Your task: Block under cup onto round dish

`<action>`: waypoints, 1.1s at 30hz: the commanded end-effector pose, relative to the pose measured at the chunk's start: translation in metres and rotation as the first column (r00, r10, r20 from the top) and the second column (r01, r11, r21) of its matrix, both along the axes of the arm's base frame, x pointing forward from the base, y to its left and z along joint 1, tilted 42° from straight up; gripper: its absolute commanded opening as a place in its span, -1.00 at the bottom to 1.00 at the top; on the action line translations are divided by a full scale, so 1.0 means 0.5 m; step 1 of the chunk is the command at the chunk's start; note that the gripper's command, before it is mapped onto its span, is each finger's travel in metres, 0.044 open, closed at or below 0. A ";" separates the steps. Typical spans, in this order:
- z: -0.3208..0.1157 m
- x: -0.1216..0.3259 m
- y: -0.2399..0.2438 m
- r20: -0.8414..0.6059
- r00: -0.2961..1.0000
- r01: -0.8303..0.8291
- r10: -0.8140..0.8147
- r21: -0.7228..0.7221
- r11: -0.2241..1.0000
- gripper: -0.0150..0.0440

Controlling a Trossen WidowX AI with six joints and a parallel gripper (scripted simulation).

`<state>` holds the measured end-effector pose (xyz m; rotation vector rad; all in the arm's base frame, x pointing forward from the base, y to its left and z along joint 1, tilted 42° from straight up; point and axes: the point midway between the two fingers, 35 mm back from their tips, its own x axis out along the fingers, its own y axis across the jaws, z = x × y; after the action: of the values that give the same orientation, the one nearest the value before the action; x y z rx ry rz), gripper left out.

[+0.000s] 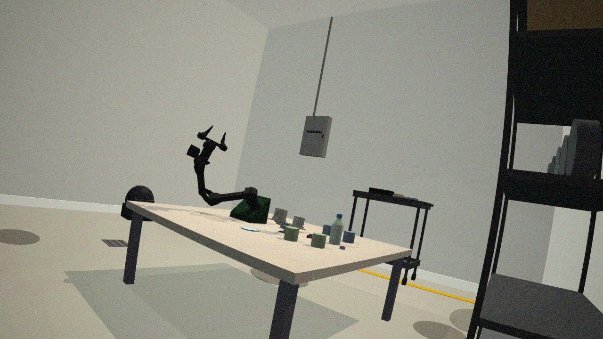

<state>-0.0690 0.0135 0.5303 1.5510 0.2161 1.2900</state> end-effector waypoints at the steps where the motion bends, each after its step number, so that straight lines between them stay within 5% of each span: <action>1: 0.000 0.002 0.001 -0.003 1.000 0.002 -0.002 -0.002 1.000 0.95; 33: -0.204 0.360 0.166 -0.257 0.880 0.208 -0.400 -0.548 0.810 1.00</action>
<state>0.0946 0.0860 0.4457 1.3454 0.4388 0.6699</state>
